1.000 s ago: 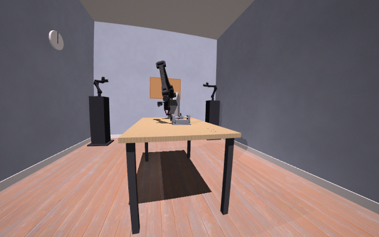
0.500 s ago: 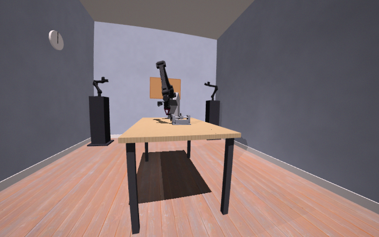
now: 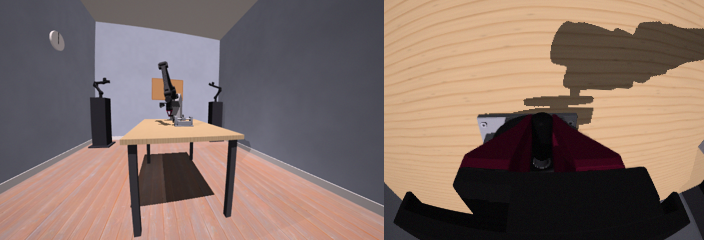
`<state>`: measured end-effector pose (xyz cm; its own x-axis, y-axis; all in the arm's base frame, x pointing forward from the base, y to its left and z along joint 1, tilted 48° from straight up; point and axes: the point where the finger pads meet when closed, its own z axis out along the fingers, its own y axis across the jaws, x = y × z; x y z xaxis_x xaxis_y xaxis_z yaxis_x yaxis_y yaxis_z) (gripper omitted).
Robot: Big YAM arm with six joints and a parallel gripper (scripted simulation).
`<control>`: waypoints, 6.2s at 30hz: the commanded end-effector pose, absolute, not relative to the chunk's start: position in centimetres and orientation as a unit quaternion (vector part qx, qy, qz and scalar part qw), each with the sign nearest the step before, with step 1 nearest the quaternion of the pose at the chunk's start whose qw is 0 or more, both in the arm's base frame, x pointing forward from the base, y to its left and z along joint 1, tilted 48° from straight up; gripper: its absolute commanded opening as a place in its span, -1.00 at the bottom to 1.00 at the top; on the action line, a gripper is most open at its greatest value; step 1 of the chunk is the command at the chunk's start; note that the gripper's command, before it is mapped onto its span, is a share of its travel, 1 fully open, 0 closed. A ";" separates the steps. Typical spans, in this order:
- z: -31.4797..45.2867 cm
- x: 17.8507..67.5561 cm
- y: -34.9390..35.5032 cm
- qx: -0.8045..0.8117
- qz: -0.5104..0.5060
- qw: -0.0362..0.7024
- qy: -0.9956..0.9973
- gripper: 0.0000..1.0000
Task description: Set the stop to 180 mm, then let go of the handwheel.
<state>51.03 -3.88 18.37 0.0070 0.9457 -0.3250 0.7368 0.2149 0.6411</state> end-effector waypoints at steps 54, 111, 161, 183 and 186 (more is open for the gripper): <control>21.5 58.6 -3.1 0.590 0.179 0.396 0.680 -0.87; 12.3 55.7 -6.5 0.605 0.152 0.375 0.685 -0.87; 13.8 52.1 -6.6 0.605 0.159 0.384 0.679 -0.87; 15.8 50.1 -4.5 0.601 0.167 0.381 0.683 -0.87; 16.1 49.9 -4.7 0.603 0.166 0.382 0.681 -0.87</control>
<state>50.94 -5.06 14.92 0.0098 0.9464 -0.3229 0.6963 0.2253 0.6815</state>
